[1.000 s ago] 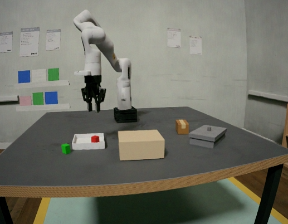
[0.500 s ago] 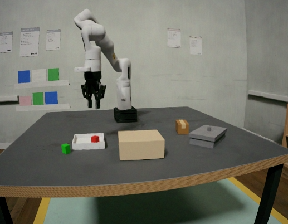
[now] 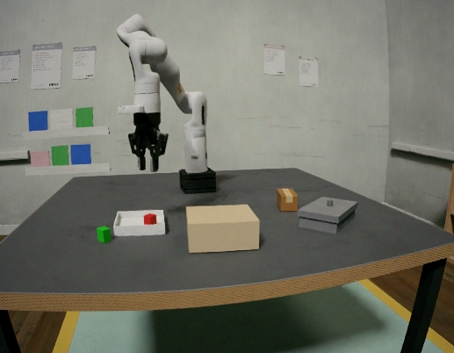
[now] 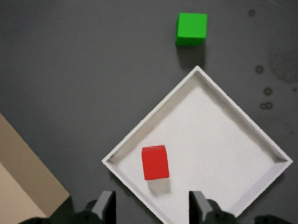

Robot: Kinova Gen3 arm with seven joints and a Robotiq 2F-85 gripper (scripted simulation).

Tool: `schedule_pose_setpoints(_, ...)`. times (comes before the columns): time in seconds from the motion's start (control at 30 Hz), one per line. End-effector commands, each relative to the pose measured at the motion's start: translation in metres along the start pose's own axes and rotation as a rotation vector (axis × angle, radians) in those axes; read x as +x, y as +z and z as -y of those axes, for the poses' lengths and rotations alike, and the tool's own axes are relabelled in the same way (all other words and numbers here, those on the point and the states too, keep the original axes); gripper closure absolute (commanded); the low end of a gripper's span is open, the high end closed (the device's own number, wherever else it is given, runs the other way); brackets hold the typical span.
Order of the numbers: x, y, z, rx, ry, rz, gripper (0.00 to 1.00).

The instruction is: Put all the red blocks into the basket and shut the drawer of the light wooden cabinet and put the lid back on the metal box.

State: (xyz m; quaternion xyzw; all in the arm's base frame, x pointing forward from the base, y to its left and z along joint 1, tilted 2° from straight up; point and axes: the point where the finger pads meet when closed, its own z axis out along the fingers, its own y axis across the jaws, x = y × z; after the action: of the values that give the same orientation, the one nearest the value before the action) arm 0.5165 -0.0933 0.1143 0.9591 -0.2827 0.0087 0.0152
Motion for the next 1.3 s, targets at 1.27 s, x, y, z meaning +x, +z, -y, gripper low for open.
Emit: schedule_pose_setpoints(1.27, -0.046, -0.008, 0.159, 0.005, -0.945, -0.027, 0.49)
